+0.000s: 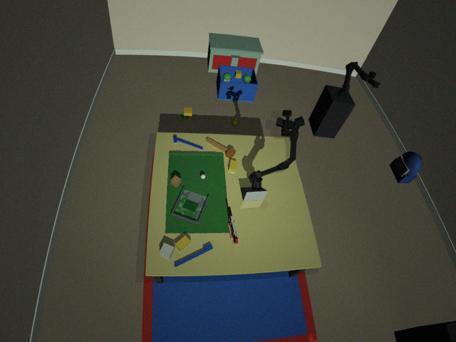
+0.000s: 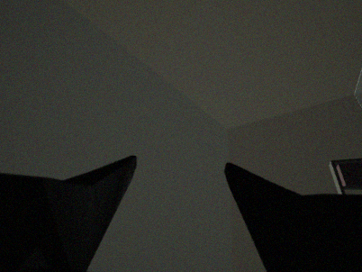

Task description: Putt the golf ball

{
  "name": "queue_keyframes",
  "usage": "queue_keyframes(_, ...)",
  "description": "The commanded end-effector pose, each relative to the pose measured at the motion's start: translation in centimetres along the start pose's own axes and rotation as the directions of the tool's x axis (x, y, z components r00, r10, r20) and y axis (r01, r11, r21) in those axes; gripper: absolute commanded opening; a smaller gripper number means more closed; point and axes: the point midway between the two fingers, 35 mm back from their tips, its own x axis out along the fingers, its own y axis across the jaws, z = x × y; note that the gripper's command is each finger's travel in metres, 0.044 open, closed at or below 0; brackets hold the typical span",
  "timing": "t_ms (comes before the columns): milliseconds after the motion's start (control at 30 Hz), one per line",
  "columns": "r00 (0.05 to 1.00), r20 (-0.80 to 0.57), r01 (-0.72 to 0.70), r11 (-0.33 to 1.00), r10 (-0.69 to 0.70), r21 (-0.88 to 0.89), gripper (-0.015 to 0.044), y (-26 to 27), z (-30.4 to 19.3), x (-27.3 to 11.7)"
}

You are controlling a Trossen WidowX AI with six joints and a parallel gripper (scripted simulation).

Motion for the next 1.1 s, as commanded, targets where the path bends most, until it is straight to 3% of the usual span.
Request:
queue_keyframes(0, 1.000, -0.001, -0.004, 1.000, 0.004, 0.000, 0.0426, 0.2, 0.2, -0.1)
queue_keyframes(300, 0.992, 0.010, -0.128, 0.992, 0.128, -0.013, 0.0440, 6.4, 12.9, -1.5)
queue_keyframes(533, 0.983, 0.118, -0.138, 0.990, 0.140, -0.026, 0.0440, 7.0, 24.6, 0.0)
queue_keyframes(833, 0.978, 0.205, 0.035, 0.999, -0.027, -0.038, 0.0440, 1.4, 38.1, 6.3)
queue_keyframes(1067, 0.946, 0.217, 0.266, 0.959, -0.241, -0.095, 0.0440, -6.7, 44.2, 12.3)
